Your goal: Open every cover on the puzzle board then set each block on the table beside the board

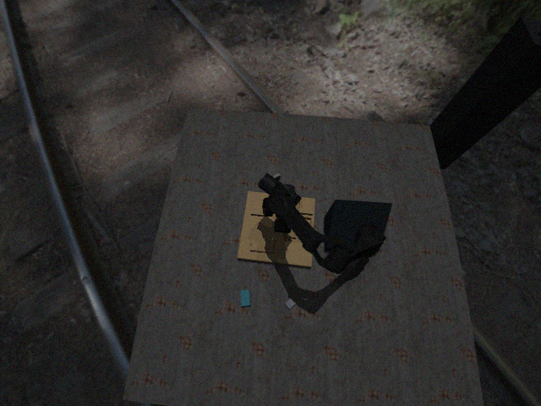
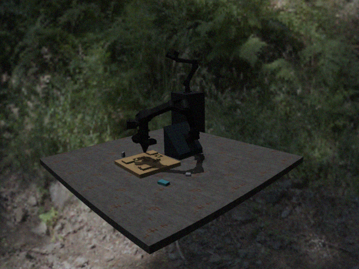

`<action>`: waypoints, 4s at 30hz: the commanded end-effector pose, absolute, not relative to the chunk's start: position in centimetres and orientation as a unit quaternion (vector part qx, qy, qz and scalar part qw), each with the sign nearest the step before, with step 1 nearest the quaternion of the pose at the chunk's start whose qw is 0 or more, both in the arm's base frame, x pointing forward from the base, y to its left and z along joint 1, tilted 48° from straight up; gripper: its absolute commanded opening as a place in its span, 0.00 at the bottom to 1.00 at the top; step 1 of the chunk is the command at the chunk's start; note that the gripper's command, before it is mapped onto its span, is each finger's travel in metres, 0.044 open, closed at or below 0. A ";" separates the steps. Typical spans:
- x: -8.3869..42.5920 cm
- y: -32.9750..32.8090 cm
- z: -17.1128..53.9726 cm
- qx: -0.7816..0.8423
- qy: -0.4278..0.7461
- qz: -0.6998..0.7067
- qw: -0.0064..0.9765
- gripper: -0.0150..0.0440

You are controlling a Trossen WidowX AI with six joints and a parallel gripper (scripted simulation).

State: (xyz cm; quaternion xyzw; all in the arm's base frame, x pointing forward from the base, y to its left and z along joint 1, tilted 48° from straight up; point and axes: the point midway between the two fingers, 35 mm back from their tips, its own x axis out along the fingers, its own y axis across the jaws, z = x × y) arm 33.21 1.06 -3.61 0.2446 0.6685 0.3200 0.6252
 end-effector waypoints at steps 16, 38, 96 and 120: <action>32.9 2.6 -5.1 0.249 0.670 0.320 0.622 0.25; 32.5 4.2 -6.5 0.249 0.670 0.320 0.622 0.25; 26.5 3.4 -6.7 0.249 0.671 0.320 0.621 0.25; 24.2 3.9 -5.8 0.250 0.671 0.320 0.620 0.25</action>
